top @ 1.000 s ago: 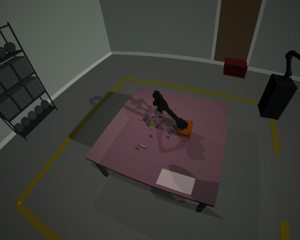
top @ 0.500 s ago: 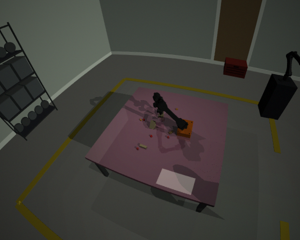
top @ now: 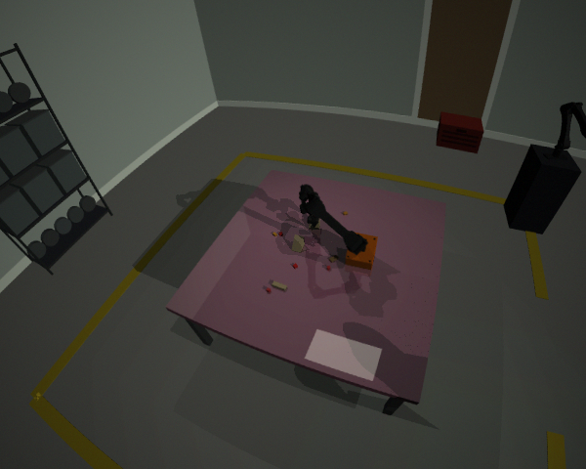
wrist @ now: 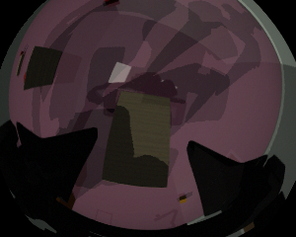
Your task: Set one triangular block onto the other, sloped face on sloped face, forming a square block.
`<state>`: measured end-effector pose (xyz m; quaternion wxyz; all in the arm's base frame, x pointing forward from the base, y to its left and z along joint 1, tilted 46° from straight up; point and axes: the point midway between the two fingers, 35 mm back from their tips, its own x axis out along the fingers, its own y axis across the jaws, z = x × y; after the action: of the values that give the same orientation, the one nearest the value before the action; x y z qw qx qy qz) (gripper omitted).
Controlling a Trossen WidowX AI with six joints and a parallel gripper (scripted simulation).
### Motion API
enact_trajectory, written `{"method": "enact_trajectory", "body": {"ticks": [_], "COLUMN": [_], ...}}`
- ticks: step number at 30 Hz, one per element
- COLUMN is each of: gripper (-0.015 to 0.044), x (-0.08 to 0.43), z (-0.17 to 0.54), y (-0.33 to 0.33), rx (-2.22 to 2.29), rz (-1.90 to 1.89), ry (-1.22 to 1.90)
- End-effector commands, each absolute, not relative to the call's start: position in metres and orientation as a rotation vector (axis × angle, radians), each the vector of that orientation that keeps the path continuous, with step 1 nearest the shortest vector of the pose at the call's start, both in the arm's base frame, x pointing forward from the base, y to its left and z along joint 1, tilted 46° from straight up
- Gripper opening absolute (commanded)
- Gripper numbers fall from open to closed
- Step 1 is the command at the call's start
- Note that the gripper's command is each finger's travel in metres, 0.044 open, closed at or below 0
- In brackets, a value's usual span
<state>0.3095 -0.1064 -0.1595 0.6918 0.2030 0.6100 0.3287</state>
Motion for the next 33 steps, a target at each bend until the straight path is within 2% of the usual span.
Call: {"method": "enact_trajectory", "body": {"ticks": [1,15,23,29,33], "gripper": [0.044,0.044,0.023,0.019,0.0085], "x": [0.308,0.305,0.305,0.305,0.305], "z": [-0.165,-0.177,-0.177,-0.177,-0.177], "y": [-0.099,-0.084,-0.084,-0.084,-0.084], "rx": [0.463,0.464,0.464,0.464,0.464], "rz": [0.736,0.738,0.738,0.738,0.738], "ry": [1.363,1.362,1.362,1.362,1.362]}}
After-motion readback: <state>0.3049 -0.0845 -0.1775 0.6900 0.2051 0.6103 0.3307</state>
